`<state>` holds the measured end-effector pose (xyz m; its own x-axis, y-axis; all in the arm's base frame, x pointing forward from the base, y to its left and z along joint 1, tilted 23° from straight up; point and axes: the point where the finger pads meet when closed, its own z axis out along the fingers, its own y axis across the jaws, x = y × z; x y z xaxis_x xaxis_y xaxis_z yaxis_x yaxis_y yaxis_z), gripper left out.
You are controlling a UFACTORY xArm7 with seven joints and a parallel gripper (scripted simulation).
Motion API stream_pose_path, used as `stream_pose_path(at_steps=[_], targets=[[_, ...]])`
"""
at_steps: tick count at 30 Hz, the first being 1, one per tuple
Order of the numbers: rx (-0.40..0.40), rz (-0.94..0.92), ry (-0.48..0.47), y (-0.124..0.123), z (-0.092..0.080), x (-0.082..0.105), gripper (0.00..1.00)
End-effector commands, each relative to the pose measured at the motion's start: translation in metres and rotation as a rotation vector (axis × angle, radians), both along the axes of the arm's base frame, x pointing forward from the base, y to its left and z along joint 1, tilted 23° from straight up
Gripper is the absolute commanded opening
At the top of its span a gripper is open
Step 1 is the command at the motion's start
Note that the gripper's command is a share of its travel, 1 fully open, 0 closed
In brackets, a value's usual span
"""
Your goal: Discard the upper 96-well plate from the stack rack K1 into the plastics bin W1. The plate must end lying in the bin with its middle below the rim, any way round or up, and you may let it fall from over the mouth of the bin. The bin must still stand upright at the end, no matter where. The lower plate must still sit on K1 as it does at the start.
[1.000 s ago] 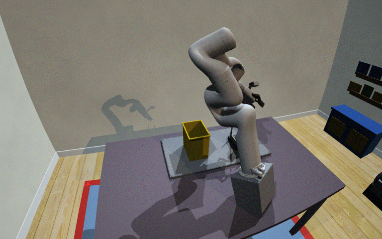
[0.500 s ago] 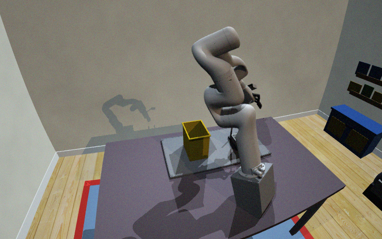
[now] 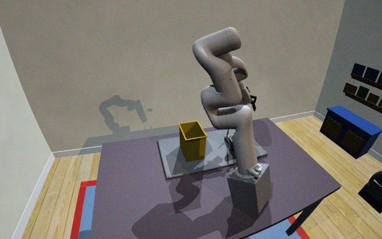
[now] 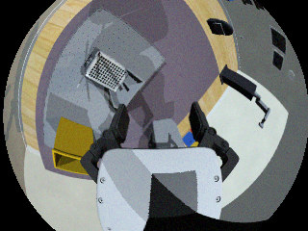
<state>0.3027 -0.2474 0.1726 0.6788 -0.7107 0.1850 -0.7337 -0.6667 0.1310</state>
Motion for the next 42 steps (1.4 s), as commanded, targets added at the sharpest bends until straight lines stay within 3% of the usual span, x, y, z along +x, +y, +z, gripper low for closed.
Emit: stream_pose_path(at_steps=[1,22,34,42], targets=[[0.091,0.151,-0.041,0.007,-0.002,0.009,1.0],[0.221,0.567,-0.197,0.022,-0.008,0.032,1.0],[0.232,0.774,-0.298,0.026,-0.011,0.043,1.0],[0.232,0.774,-0.298,0.026,-0.011,0.043,1.0]])
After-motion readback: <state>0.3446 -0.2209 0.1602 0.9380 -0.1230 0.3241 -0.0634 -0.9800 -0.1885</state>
